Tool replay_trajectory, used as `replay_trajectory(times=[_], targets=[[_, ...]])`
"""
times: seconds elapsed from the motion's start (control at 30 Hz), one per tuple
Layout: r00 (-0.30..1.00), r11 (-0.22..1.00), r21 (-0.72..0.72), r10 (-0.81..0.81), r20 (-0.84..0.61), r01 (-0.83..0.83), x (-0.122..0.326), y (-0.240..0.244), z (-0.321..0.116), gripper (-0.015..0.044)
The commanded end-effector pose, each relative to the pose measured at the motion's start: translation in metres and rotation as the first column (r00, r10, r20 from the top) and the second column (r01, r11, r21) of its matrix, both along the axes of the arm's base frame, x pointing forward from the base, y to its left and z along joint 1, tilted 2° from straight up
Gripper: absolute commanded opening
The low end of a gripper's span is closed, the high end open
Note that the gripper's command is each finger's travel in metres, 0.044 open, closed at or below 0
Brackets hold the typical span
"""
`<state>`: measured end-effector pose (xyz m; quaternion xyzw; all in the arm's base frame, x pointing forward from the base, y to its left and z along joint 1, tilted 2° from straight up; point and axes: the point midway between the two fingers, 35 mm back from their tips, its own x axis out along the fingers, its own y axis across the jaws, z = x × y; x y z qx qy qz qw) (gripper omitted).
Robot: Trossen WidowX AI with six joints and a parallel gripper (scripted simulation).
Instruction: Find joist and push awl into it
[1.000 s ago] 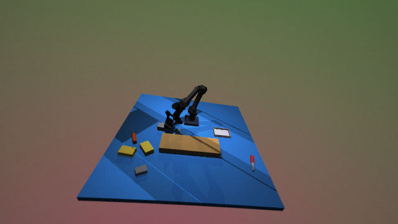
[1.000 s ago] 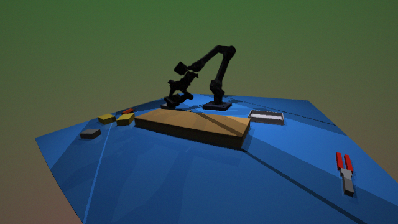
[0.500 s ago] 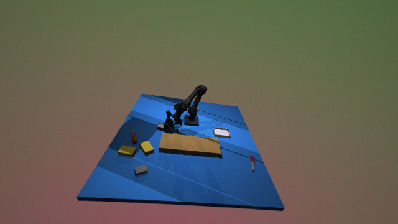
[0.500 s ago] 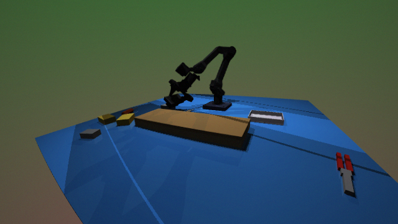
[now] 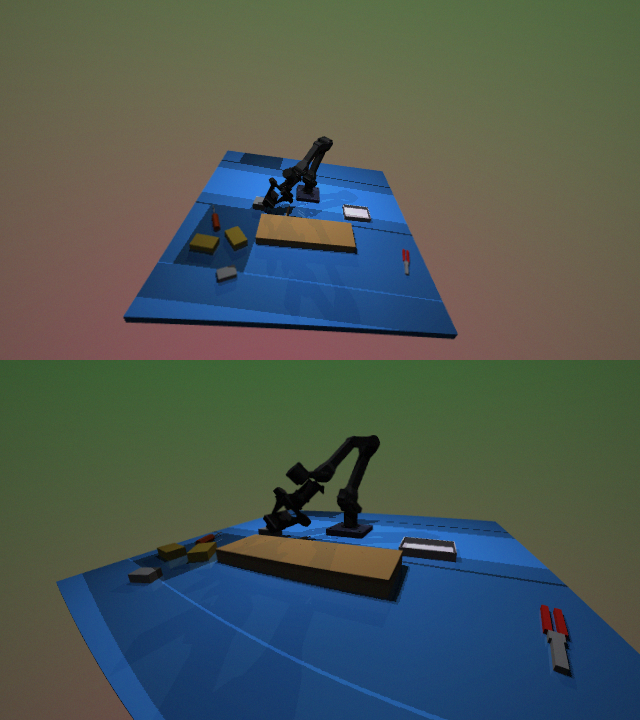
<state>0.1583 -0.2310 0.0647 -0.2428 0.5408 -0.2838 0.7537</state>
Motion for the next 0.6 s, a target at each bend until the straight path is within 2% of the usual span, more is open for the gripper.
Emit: replay_trajectory(times=[0.0, 0.33, 0.57], targets=[[1.0, 0.999, -0.036, 0.001, -0.005, -0.001, 0.0005, -0.0009, 0.0023, 0.0], [1.0, 0.994, -0.106, -0.003, -0.016, 0.001, 0.0, 0.0015, 0.0023, 0.0], [1.0, 0.995, -0.103, -0.002, -0.016, 0.001, 0.0003, 0.0015, -0.0026, 0.0]])
